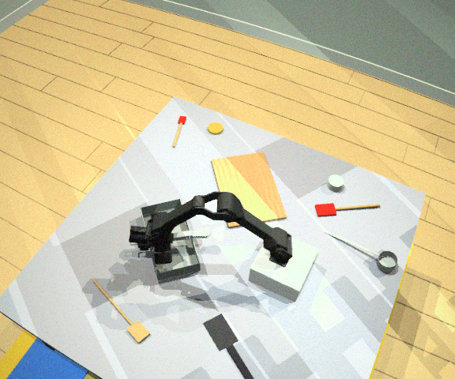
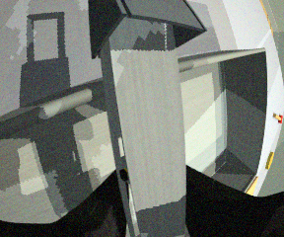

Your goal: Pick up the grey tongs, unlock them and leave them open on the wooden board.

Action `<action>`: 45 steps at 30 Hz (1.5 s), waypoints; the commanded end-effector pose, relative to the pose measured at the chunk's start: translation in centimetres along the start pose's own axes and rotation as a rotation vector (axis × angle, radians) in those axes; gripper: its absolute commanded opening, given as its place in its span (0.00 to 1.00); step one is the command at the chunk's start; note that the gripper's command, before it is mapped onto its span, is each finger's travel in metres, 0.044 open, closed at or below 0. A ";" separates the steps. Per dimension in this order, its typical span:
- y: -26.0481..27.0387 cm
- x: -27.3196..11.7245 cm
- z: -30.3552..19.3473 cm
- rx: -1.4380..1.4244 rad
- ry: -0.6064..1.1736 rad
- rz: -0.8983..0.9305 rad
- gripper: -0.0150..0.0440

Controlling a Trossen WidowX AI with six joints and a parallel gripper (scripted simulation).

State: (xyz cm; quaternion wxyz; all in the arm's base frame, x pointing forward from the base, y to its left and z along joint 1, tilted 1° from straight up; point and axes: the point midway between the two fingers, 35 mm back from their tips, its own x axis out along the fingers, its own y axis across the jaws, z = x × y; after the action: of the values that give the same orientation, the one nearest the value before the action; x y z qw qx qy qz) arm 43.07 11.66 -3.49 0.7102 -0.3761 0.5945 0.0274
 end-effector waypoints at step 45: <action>-3.1 -6.4 0.0 -0.014 0.014 0.270 0.00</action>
State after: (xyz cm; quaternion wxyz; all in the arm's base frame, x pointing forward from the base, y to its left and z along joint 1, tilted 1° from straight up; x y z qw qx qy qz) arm 42.59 11.86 3.28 0.6951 -0.3237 0.6349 0.0950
